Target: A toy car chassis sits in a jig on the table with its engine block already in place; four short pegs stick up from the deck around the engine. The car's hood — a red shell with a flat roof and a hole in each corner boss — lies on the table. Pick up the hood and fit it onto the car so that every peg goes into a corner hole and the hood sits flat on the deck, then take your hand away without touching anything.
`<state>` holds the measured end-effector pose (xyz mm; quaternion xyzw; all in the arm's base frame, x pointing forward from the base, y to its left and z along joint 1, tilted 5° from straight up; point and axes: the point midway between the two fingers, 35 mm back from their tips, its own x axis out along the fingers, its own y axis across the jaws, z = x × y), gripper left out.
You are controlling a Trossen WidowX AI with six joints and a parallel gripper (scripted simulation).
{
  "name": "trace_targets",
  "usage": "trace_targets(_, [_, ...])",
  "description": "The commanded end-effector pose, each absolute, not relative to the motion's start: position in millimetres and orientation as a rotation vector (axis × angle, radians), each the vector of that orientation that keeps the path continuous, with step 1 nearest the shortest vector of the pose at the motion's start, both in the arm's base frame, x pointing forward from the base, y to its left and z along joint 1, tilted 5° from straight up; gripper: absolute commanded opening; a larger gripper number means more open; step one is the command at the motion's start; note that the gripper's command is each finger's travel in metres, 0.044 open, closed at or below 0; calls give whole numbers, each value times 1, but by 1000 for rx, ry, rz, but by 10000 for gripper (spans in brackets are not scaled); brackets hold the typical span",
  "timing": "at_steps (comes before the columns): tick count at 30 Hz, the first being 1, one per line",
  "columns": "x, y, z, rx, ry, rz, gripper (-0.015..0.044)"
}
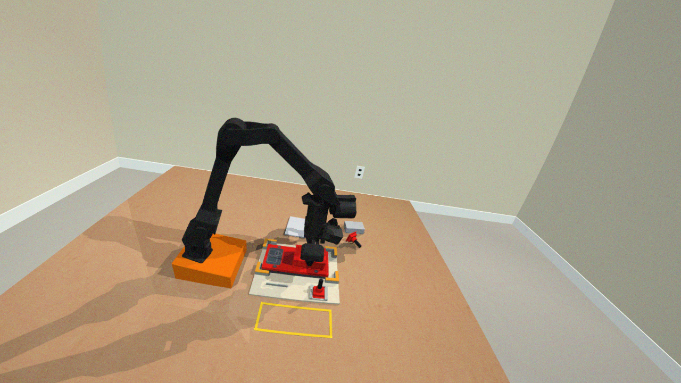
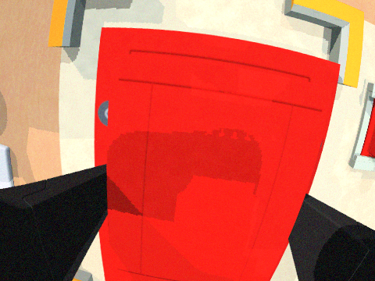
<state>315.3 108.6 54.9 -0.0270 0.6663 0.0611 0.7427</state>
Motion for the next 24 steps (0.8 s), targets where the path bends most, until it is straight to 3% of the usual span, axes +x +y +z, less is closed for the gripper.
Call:
trace_targets(1, [315,109,56,-59,1459,134,0])
trace_targets(18, [315,109,55,-59,1460,134,440])
trace_targets(24, [315,108,73,-61,1461,132,440])
